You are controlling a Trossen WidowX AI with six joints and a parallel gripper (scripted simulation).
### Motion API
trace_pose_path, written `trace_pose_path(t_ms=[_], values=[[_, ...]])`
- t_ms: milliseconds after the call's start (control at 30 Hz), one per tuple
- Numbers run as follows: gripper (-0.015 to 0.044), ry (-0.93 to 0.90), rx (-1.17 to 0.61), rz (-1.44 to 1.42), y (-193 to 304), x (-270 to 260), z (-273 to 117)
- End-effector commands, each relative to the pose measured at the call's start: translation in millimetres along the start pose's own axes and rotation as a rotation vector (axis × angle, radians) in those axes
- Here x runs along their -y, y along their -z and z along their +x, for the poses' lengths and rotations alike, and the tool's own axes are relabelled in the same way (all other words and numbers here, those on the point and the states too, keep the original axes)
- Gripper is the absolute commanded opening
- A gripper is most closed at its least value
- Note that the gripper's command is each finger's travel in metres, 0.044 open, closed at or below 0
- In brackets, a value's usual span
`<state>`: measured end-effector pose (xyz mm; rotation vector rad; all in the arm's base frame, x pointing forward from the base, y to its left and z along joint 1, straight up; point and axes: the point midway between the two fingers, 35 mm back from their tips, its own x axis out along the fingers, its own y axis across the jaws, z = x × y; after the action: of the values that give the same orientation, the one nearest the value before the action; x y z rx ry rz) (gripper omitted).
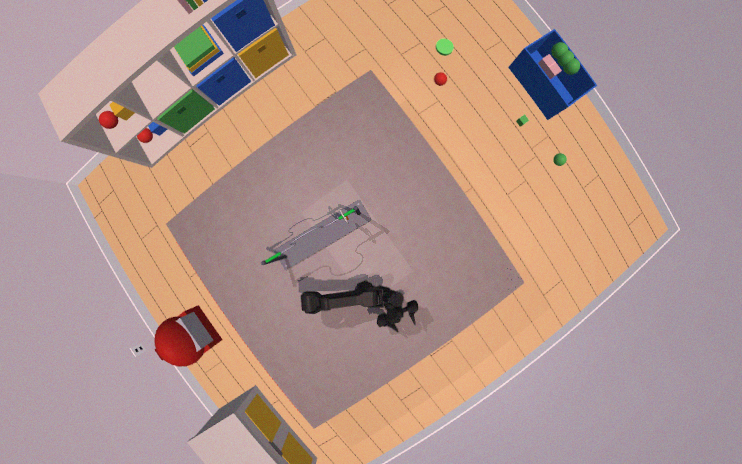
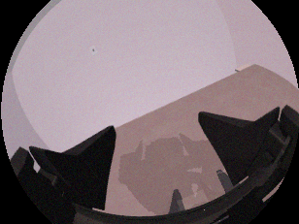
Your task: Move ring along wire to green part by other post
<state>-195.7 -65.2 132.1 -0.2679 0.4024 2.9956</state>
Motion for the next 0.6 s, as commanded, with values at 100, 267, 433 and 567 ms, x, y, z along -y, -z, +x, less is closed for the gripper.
trace_pose_path(t_ms=[100, 267, 433, 567], values=[[0.0295, -0.179, -0.094, -0.08, 18, -29, -7], [0.0164, -0.556, -0.252, -0.246, 55, -81, -40], [0.016, -0.953, -0.369, -0.406, 87, -118, -94], [0.016, -1.284, -0.433, -0.521, 107, -132, -147]])
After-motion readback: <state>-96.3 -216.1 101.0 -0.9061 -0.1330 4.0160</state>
